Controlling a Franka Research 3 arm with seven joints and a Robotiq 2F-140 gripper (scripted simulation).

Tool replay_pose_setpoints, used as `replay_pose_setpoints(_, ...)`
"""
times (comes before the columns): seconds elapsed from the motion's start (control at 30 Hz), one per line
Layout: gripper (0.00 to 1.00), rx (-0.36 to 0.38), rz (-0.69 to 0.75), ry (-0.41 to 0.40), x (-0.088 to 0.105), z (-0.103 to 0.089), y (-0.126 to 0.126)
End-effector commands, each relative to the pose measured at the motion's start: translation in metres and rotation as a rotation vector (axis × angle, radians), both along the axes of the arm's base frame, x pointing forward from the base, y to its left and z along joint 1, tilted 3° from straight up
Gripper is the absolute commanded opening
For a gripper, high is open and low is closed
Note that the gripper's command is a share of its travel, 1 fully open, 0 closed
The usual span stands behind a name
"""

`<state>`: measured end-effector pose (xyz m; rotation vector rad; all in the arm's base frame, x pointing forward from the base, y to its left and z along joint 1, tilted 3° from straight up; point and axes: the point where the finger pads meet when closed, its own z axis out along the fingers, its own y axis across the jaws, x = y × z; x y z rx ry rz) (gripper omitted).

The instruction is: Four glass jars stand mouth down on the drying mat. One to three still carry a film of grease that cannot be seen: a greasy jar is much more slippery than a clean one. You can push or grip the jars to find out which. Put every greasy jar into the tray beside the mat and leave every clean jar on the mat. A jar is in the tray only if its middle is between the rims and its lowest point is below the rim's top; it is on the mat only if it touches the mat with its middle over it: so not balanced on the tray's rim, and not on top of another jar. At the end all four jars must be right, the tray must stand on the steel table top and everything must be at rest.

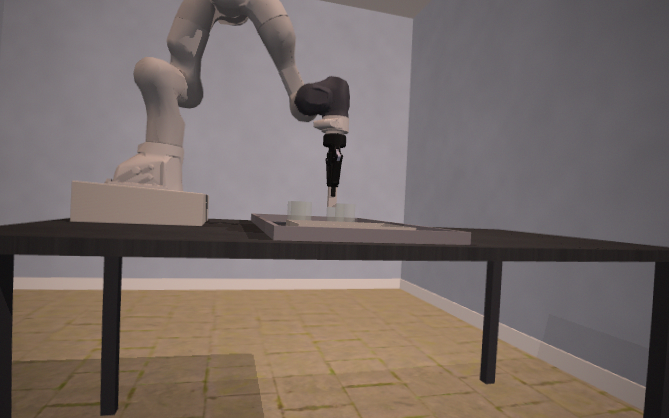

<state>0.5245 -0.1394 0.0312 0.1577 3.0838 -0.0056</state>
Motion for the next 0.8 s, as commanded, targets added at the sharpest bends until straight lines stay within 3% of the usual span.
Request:
replay_pose_setpoints(0.0, 0.00, 0.001, -0.004, 0.005, -0.0008, -0.0010, 0.0002)
replay_pose_setpoints(0.77, 0.00, 0.001, -0.004, 0.005, 0.0019, 0.0013, -0.0001)
